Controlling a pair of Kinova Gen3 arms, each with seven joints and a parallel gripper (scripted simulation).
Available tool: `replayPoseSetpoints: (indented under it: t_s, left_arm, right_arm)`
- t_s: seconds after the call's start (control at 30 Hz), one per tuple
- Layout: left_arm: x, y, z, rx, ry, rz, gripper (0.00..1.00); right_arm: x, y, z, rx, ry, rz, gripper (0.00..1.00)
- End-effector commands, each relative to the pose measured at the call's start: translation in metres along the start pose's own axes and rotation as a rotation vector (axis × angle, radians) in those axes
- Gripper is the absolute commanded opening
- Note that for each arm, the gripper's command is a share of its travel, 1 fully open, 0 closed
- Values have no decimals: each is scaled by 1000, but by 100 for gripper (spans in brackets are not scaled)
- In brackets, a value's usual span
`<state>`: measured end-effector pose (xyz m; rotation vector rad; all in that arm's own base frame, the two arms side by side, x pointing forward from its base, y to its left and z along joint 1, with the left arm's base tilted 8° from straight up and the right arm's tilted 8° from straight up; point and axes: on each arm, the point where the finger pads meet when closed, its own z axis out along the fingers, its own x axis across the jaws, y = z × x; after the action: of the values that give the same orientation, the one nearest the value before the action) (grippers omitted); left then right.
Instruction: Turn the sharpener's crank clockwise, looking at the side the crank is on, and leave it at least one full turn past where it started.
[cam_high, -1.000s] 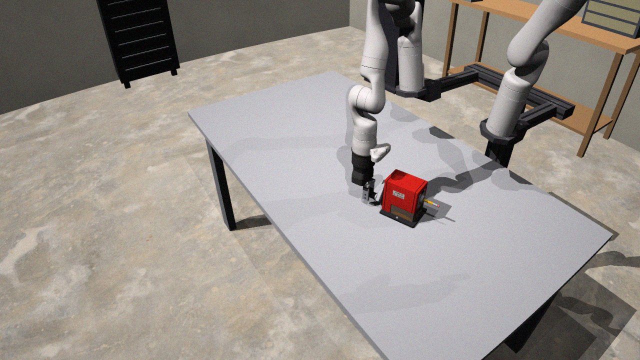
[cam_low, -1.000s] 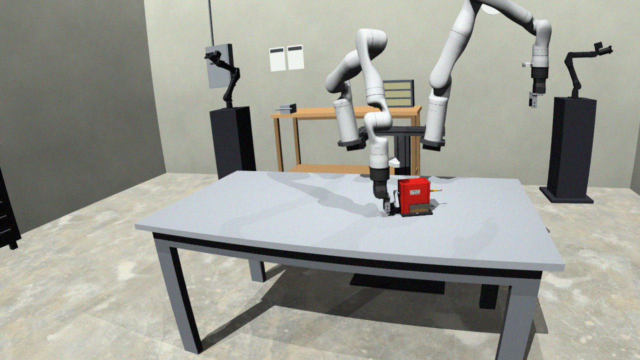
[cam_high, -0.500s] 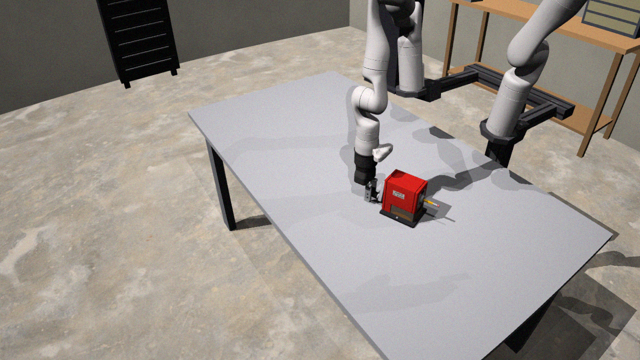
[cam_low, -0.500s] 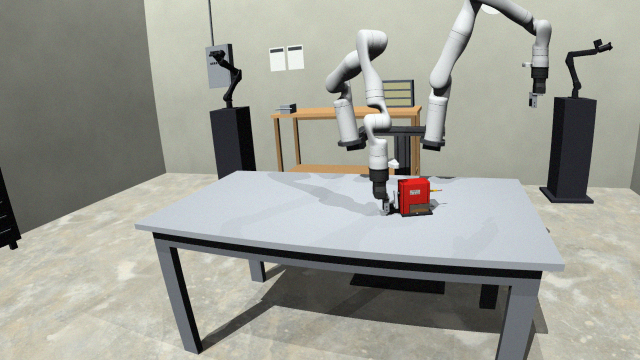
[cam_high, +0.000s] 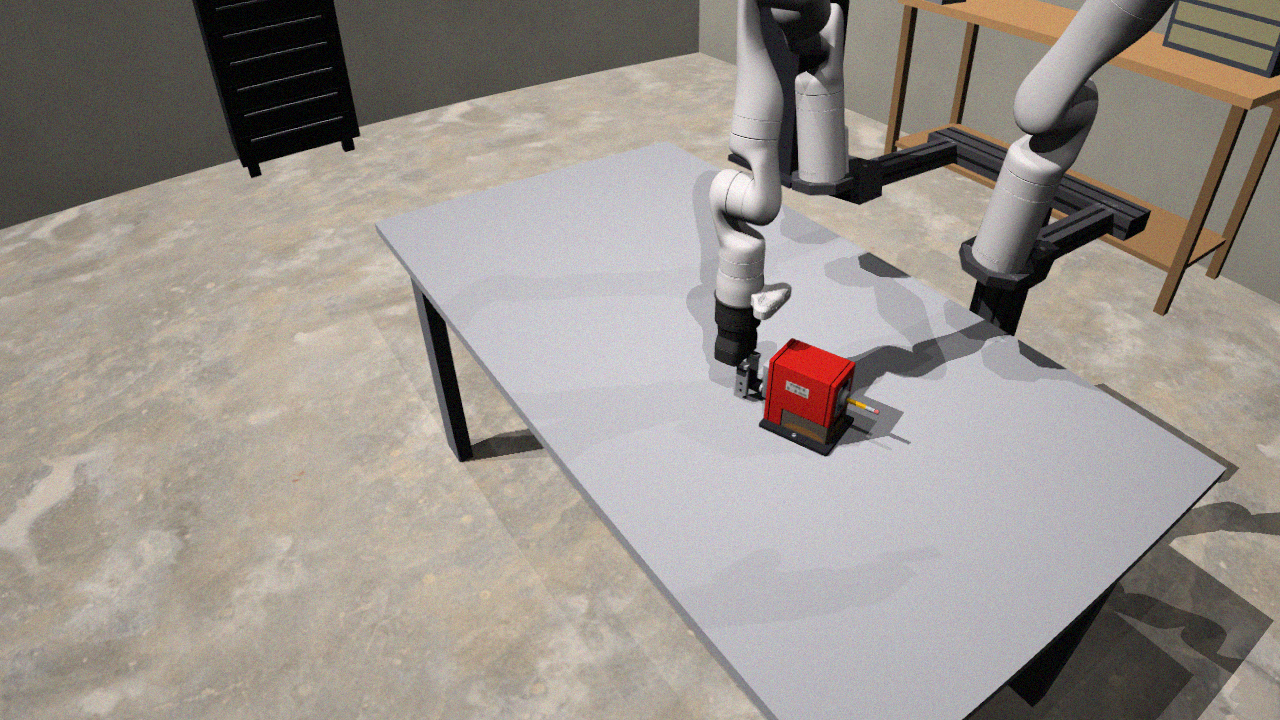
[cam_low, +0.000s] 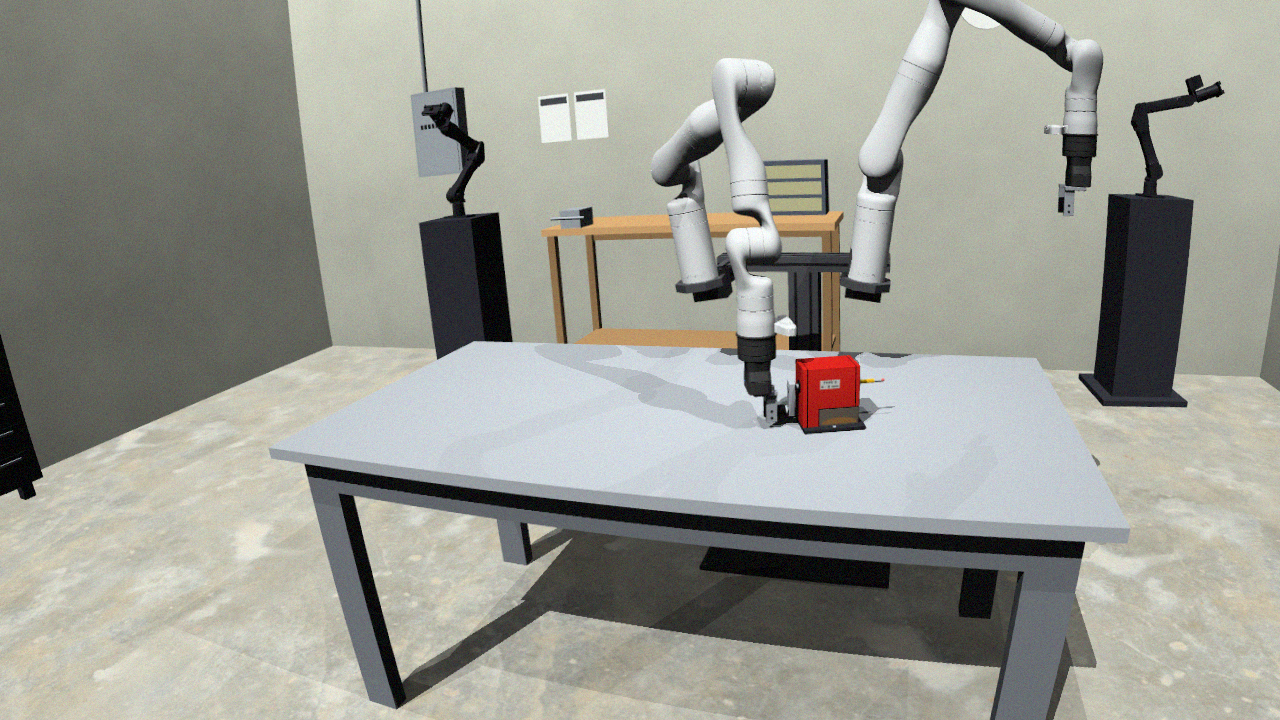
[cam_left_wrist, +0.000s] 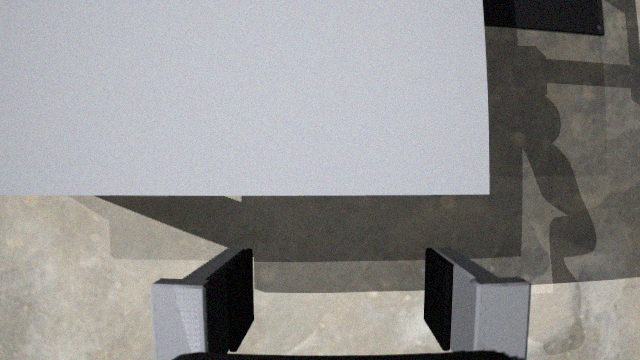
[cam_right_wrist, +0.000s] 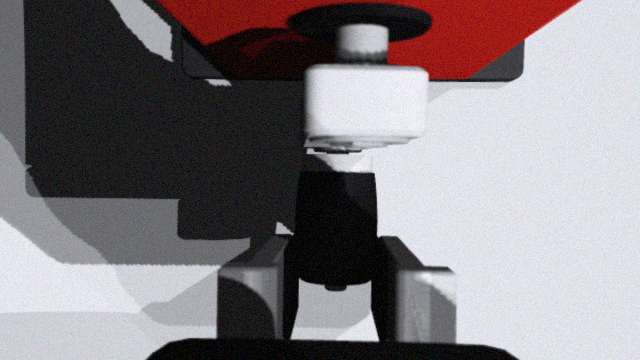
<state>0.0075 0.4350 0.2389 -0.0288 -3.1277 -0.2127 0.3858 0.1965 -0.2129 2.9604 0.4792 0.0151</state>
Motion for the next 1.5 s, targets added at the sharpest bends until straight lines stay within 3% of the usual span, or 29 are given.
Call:
replayPoseSetpoints:
  t_s: [0.0, 0.63, 1.47]
  left_arm:
    - [0, 0, -1, -2, 0, 0, 100]
    - [0, 0, -1, -2, 0, 0, 100]
    - [0, 0, -1, -2, 0, 0, 100]
  right_arm:
    - [-2, 0, -1, 1, 1, 0, 0]
    - [-23, 0, -9, 1, 1, 0, 0]
    - [-42, 0, -32, 1, 1, 0, 0]
